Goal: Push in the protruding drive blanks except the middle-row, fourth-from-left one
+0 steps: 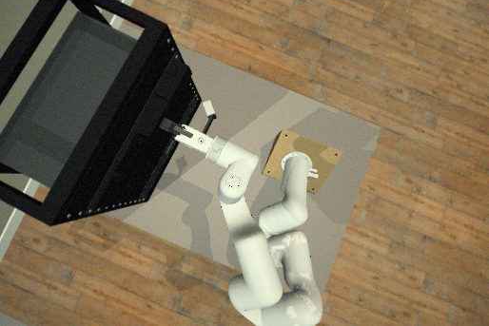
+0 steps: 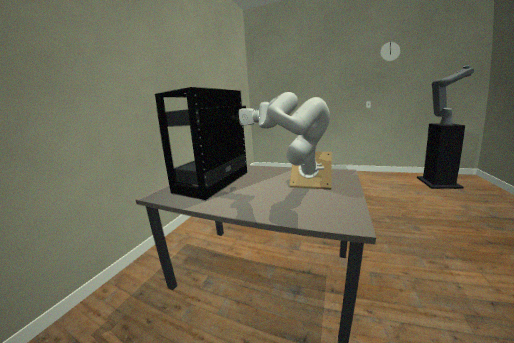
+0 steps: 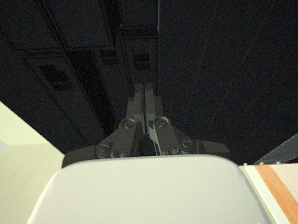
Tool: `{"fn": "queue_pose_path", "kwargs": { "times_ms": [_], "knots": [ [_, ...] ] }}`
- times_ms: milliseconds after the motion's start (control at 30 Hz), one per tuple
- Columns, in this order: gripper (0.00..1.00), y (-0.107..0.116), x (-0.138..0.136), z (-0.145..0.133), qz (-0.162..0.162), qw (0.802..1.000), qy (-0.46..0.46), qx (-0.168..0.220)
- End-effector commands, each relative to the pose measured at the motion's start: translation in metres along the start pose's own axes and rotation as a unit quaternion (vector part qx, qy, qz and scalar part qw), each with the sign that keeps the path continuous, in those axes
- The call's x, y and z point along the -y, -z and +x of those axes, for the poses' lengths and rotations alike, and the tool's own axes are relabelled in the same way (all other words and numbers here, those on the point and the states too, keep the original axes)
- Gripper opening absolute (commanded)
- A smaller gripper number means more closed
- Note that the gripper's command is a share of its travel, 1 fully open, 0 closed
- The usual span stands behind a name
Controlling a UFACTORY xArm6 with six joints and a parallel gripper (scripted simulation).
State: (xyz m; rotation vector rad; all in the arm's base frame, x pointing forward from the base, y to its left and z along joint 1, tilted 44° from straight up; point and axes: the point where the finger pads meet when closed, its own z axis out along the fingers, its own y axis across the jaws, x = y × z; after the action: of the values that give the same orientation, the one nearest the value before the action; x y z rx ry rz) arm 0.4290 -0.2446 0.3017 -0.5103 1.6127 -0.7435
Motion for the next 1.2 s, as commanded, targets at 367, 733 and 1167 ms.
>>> {"fn": "queue_pose_path", "kwargs": {
  "times_ms": [367, 733, 1167],
  "knots": [
    [0.0, -0.0031, 0.0015, -0.0006, 0.001, 1.0, 0.001, 0.001],
    [0.0, -0.0058, 0.0015, -0.0006, 0.001, 1.0, 0.001, 0.001],
    [0.0, -0.0086, 0.0015, -0.0006, 0.001, 1.0, 0.001, 0.001]
  ]
}}
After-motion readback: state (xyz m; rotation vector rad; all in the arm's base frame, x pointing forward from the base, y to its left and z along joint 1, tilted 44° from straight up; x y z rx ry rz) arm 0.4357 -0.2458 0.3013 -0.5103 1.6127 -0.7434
